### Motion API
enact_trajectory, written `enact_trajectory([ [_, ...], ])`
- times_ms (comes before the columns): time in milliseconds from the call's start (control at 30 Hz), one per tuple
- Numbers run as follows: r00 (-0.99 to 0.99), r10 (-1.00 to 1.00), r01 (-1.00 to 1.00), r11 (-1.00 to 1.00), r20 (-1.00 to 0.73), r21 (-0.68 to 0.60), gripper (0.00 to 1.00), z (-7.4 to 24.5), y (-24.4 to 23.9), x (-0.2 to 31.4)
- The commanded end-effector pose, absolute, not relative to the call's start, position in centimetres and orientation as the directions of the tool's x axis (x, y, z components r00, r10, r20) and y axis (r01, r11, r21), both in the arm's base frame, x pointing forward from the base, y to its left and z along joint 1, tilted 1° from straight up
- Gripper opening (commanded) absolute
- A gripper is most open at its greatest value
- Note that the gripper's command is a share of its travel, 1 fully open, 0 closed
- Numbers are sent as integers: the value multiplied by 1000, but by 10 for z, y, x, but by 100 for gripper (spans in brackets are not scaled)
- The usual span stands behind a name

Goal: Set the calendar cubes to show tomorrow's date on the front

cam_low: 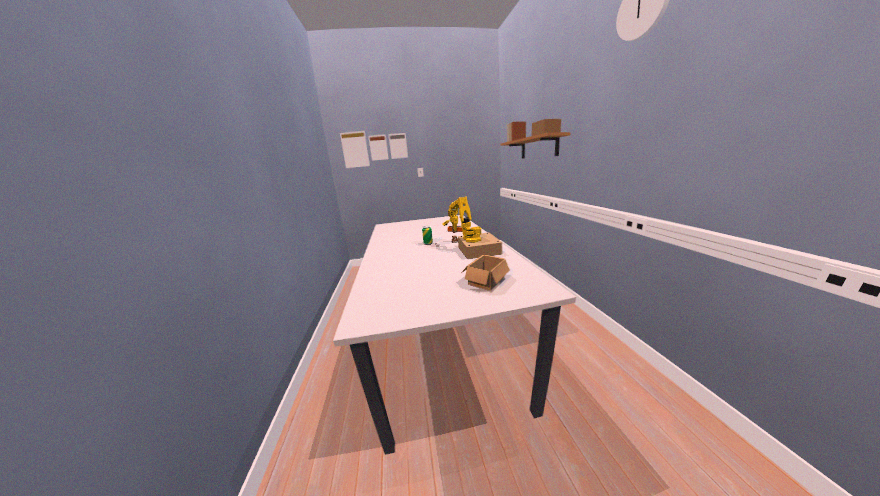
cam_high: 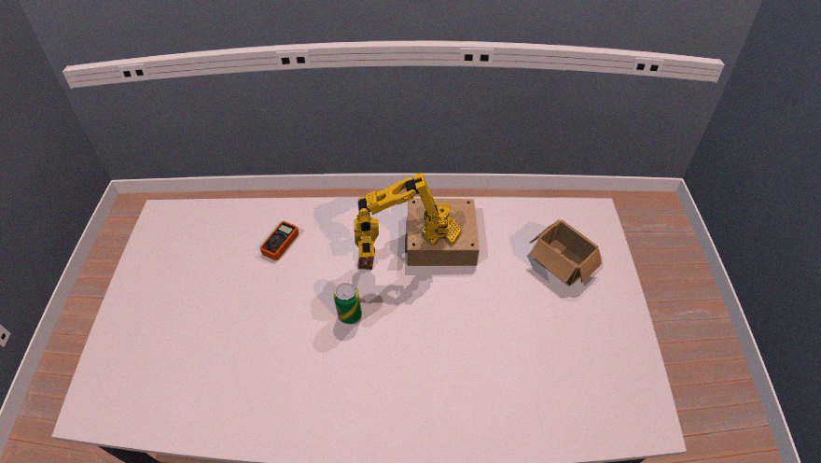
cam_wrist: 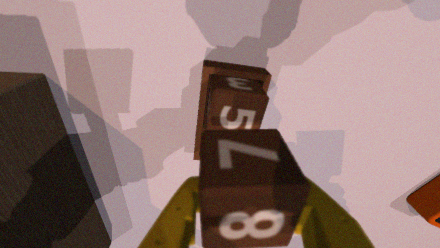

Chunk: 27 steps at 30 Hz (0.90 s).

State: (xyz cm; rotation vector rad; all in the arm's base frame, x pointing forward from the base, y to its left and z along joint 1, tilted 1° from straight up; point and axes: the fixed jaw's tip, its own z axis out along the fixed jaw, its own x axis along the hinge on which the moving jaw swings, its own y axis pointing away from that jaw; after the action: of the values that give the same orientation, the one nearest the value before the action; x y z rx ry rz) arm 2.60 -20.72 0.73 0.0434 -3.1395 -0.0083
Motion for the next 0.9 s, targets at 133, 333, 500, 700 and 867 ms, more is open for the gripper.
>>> enact_trajectory([
  [133,-977,-215,-215,977,-1,-11,0,11,-200,65],
  [333,-913,-407,-407,913,-1,-12,0,11,-182,103],
  [500,-858,-514,-514,858,-1,-12,0,11,-168,124],
  [700,-796,-605,-605,796,-1,-13,0,11,-153,142],
  [867,-763,-646,-646,763,-1,-13,0,12,-145,149],
])
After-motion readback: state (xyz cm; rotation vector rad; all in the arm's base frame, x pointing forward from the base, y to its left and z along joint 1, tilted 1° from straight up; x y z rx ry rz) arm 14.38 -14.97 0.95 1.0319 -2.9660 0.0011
